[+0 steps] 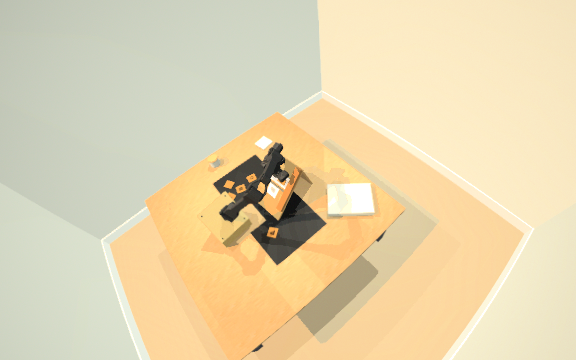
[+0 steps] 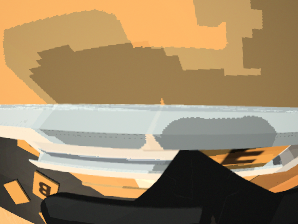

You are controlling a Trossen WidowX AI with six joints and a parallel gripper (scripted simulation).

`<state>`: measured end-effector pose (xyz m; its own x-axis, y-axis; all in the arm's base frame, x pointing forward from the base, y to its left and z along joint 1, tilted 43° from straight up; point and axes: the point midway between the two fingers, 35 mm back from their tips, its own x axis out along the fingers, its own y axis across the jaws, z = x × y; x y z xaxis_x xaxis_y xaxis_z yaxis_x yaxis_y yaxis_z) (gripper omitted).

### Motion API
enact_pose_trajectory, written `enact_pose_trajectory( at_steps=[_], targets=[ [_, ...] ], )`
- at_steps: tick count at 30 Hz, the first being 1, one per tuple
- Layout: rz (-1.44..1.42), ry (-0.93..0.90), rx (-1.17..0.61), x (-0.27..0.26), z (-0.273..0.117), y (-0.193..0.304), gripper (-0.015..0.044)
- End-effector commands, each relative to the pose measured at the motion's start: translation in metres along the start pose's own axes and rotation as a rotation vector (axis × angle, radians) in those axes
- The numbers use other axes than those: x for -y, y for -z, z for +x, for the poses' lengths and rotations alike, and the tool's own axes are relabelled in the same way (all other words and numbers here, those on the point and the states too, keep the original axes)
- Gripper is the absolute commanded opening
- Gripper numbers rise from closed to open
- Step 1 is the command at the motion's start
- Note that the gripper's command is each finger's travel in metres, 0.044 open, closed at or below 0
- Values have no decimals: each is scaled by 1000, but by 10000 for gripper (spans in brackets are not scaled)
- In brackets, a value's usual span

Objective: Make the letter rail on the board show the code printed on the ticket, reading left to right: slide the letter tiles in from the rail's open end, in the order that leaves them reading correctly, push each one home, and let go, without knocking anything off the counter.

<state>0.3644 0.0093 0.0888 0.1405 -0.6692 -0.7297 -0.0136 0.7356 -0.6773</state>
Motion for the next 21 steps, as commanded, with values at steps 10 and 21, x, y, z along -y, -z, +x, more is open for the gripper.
enact_pose_trajectory(
  at_steps=[10, 21],
  targets=[
    [-4, 3, 3, 6, -2, 0, 0],
    [-4, 4, 3, 10, -2, -1, 0]
  ],
)
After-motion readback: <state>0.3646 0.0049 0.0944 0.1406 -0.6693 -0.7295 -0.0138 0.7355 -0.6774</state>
